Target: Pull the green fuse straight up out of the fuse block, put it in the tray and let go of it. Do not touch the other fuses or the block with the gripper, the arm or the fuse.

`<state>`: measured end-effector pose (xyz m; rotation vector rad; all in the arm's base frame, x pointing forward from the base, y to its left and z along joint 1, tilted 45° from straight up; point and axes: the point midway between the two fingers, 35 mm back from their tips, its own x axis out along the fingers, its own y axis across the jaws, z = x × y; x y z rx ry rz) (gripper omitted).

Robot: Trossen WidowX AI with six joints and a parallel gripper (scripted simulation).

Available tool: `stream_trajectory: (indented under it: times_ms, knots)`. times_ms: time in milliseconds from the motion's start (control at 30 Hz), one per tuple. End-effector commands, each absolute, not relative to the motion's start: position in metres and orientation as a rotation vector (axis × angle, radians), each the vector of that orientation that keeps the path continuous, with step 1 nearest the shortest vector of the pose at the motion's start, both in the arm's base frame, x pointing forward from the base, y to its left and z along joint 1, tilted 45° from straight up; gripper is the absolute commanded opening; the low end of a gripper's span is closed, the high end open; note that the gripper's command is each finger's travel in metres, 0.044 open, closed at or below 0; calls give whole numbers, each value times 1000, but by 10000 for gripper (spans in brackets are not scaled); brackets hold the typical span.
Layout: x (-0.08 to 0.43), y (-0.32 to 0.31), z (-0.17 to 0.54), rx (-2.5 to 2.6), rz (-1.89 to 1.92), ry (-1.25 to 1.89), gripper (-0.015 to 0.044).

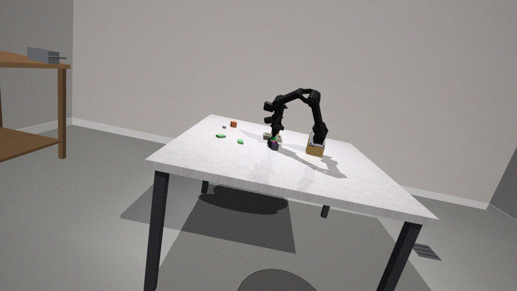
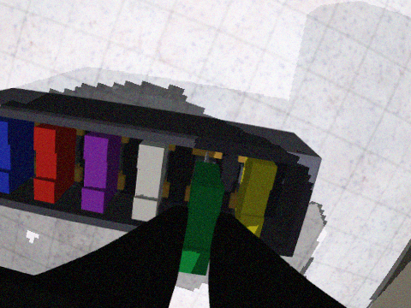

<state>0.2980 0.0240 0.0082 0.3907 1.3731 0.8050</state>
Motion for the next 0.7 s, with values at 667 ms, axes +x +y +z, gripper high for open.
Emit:
stream_trajectory:
  times_ms: [667]
  knots:
    - [299,15,17,382,806,1370,0]
